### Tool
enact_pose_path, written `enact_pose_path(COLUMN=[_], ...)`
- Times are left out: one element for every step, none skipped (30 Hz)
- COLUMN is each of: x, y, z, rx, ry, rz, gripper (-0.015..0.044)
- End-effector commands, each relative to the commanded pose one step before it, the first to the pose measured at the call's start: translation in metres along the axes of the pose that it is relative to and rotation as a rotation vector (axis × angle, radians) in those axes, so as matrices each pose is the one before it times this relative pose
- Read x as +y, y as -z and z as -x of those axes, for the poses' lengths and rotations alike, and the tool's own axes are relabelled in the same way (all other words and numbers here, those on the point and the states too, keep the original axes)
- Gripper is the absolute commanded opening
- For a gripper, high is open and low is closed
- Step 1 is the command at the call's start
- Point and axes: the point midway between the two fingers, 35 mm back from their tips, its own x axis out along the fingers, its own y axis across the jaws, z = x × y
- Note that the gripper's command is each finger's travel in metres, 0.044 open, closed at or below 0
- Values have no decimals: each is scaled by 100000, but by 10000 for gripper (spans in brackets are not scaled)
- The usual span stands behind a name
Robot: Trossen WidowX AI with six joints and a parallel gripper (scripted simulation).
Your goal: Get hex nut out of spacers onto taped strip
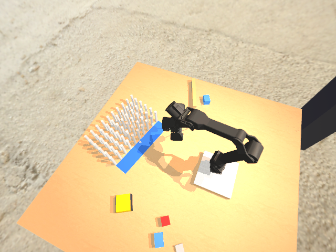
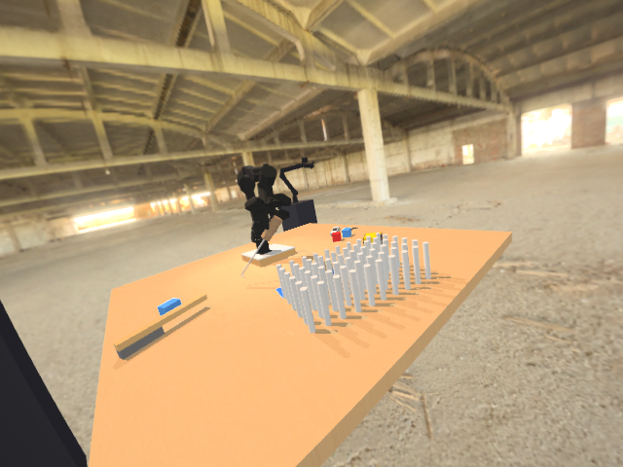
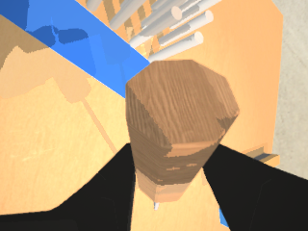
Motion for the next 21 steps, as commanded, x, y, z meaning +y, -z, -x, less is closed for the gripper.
enact_pose_path(x=[-1125, -300, -300, -304, -308, -311, -314, -317, -320, -322, -325, -327, -349, -351, -354, -356, -358, -359, -361, -362, -363], y=[414, 116, 109, 102, 95, 87, 80, 72, 64, 56, 48, 40, 84, 75, 66, 58, 49, 40, 31, 22, 13], z=[-409, -58, -62, -62, -62, -61, -61, -61, -61, -60, -60, -60, -30, -29, -28, -27, -26, -25, -24, -23, -23], rx=[954, 182, 200, 190, 180, 169, 158, 147, 136, 124, 113, 101, -63, -76, -90, -104, -117, -131, -145, -160, -174], ry=[1106, 375, 363, 370, 377, 384, 391, 397, 403, 408, 414, 418, 471, 474, 476, 478, 480, 481, 482, 482, 482], rz=[-13250, -3426, -3437, -3436, -3435, -3434, -3433, -3432, -3431, -3429, -3428, -3427, -3431, -3432, -3429, -3426, -3423, -3420, -3417, -3413, -3410], gripper=[0, 0, 0, 0, 0, 0, 0, 0, 0, 0, 0, 0, 0, 0, 0, 0, 0, 0, 0, 0, 0])
